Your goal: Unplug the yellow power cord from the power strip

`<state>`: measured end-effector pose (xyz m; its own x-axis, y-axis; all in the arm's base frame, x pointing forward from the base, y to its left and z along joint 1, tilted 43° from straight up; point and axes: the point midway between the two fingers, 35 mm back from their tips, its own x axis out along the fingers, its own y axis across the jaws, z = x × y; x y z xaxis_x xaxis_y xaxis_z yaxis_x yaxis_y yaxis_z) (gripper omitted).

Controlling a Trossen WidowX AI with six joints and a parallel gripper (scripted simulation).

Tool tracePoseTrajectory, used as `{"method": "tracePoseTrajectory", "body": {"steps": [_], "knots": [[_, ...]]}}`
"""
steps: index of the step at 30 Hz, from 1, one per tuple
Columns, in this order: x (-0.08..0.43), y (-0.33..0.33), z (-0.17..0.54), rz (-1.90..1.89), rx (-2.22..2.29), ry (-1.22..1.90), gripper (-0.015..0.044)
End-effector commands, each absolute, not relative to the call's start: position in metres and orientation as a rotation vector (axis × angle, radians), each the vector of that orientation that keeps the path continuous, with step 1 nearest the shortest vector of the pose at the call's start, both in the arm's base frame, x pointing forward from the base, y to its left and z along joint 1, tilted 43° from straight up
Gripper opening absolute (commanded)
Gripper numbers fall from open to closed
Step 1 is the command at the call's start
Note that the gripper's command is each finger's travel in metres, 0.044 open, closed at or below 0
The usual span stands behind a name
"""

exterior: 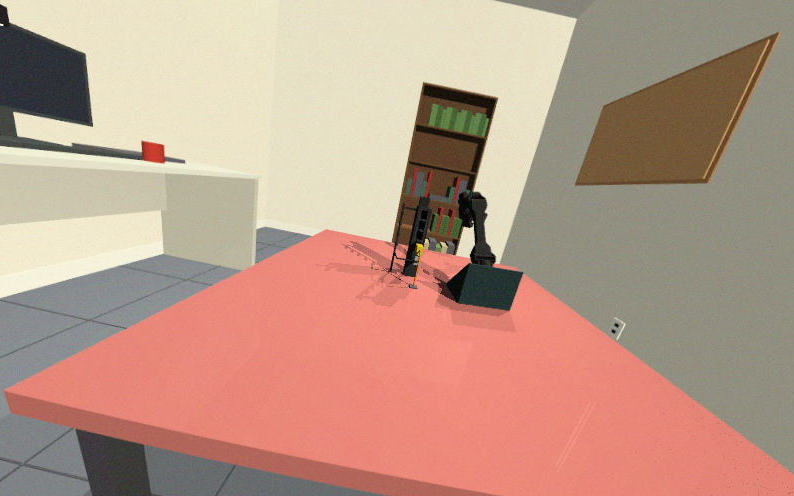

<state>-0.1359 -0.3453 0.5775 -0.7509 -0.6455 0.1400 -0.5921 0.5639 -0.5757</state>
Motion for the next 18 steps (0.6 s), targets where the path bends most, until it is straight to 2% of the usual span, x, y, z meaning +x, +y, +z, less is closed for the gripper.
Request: {"method": "tracePoseTrajectory", "body": {"steps": [1,18], "knots": [[-0.111,-0.36,0.57,-0.942,-1.155,2.613,0.016],[0.023,-0.393,0.541,-0.916,-1.472,2.182,0.016]]}}
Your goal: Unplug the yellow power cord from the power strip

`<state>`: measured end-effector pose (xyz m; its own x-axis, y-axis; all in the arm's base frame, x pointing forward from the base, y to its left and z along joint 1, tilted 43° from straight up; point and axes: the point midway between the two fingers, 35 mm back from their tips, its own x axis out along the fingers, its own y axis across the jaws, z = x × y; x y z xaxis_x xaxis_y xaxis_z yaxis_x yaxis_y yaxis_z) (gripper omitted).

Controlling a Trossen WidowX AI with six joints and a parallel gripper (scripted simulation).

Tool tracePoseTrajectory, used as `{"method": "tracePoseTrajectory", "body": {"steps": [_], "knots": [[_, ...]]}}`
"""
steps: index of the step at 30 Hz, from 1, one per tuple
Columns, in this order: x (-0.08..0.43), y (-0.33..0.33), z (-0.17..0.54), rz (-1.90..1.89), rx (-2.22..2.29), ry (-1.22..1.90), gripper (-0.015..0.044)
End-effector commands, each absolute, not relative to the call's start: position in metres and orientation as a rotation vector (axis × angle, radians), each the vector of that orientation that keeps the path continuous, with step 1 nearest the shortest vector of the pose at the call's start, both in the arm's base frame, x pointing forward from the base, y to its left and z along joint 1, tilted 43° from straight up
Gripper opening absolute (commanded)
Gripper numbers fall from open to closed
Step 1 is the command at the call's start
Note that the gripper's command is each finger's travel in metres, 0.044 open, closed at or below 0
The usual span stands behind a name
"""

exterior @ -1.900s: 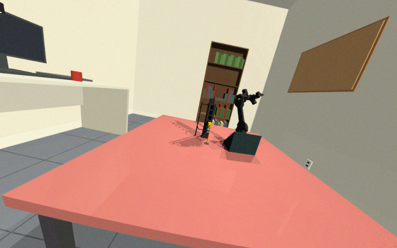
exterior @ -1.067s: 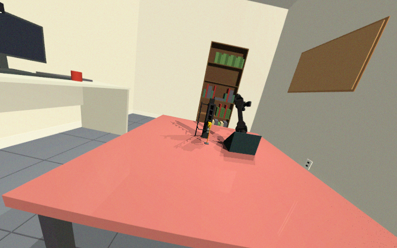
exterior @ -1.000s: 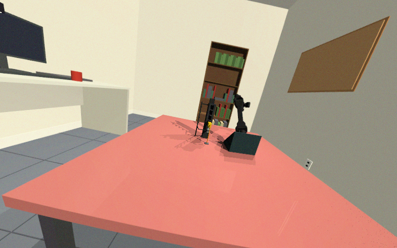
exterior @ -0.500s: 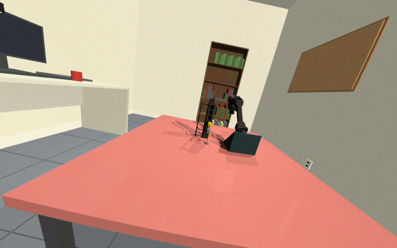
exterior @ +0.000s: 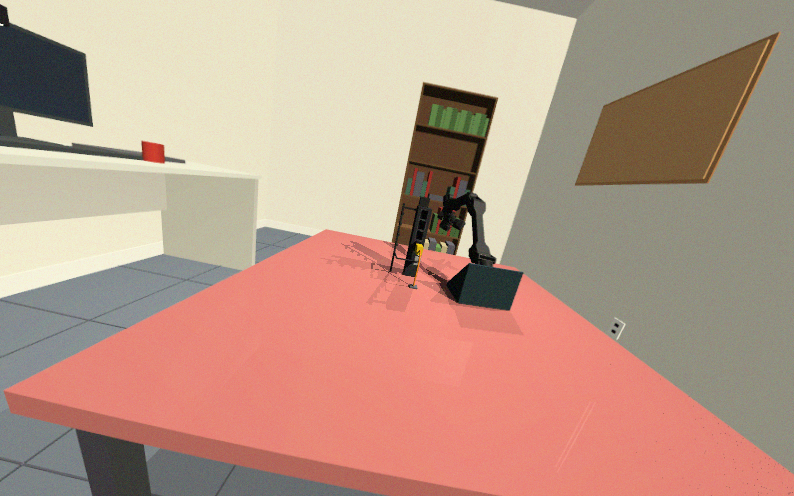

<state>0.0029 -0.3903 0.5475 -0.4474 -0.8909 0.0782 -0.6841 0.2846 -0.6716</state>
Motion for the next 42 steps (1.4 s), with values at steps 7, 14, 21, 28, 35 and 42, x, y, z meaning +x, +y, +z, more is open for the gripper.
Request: {"method": "tracePoseTrajectory", "body": {"steps": [7,14,21,28,35,42], "knots": [[0.081,-0.393,0.529,-0.882,-1.566,2.006,0.016],[0.139,-0.383,0.516,-0.835,-1.643,1.829,0.016],[0.196,-0.365,0.503,-0.776,-1.705,1.655,0.016],[0.25,-0.337,0.49,-0.704,-1.753,1.484,0.016],[0.3,-0.302,0.476,-0.622,-1.79,1.318,0.016],[0.344,-0.26,0.463,-0.532,-1.813,1.161,0.016]]}}
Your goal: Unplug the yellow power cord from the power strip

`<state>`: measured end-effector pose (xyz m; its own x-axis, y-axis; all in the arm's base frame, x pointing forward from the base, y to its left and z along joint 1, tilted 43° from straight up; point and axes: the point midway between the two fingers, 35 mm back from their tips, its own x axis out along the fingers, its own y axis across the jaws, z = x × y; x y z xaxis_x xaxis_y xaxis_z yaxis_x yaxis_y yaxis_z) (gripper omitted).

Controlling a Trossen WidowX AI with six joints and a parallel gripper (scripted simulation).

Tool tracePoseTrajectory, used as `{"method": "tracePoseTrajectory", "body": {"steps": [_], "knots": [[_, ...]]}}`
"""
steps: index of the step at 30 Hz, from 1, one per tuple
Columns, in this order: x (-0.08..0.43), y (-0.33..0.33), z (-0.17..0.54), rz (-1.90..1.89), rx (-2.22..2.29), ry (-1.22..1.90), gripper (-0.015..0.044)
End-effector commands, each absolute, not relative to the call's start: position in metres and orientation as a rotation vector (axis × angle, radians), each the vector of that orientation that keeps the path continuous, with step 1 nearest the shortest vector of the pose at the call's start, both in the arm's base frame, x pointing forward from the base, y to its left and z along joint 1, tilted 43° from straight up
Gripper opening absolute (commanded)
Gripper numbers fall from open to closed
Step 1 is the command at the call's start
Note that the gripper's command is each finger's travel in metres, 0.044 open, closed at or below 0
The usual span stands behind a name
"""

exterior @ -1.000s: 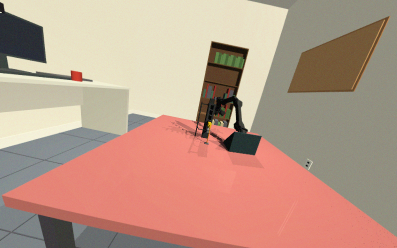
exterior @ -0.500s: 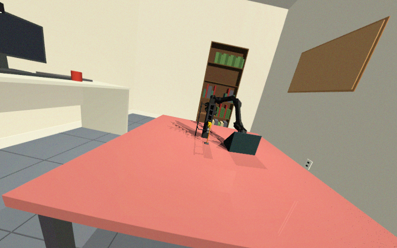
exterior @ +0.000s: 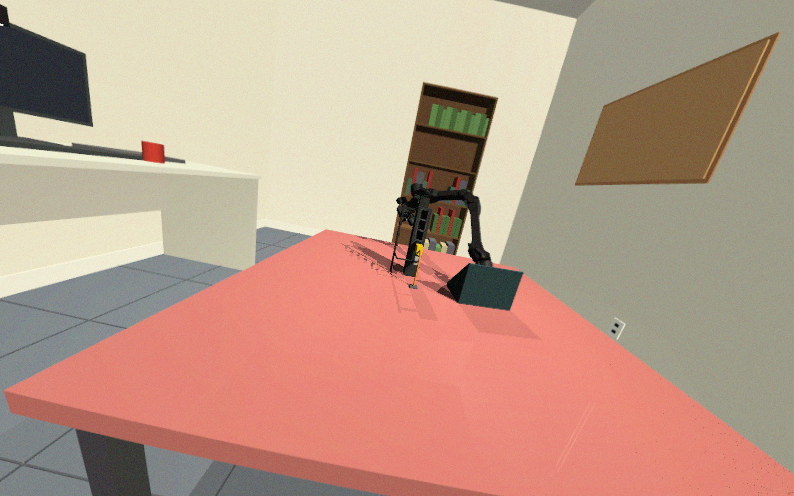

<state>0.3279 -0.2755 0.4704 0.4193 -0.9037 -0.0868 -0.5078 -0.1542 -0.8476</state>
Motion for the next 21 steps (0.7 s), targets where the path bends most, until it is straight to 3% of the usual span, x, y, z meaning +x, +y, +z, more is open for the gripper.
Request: {"method": "tracePoseTrajectory", "body": {"steps": [1,21], "knots": [[0.35,-0.253,0.461,-0.518,-1.815,1.139,0.016],[0.435,-0.095,0.419,-0.209,-1.822,0.728,0.016]]}}
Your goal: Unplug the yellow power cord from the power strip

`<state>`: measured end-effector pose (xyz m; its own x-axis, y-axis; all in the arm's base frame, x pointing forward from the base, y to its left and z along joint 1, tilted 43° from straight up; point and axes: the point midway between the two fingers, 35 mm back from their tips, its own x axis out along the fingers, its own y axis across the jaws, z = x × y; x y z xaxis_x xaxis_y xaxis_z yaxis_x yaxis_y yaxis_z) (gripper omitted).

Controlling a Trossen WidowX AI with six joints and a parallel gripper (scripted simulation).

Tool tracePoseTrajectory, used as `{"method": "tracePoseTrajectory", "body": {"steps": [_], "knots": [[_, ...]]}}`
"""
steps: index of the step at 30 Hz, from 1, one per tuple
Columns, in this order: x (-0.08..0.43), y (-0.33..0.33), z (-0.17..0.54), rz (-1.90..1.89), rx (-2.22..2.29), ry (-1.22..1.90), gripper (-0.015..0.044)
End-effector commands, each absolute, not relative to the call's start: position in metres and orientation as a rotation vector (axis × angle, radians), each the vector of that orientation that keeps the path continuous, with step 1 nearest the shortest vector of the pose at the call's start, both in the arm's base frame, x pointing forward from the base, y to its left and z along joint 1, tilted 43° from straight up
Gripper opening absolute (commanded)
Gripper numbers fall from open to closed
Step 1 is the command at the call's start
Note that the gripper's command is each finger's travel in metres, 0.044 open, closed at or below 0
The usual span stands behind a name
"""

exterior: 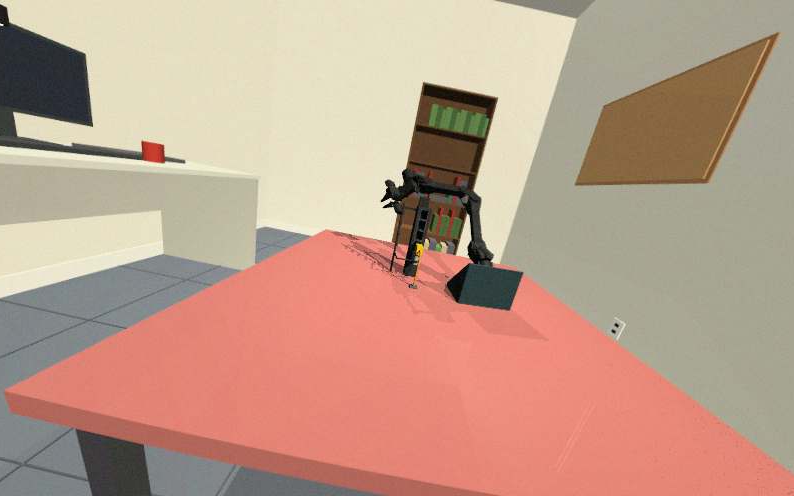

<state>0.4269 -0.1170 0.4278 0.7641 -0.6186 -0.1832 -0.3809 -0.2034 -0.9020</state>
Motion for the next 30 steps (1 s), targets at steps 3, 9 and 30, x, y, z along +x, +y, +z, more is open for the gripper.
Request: {"method": "tracePoseTrajectory", "body": {"steps": [3,9,30], "knots": [[0.442,-0.07,0.411,-0.156,-1.821,0.679,0.016],[0.451,-0.021,0.394,-0.048,-1.814,0.591,0.016],[0.432,0.152,0.324,0.359,-1.771,0.363,0.016]]}}
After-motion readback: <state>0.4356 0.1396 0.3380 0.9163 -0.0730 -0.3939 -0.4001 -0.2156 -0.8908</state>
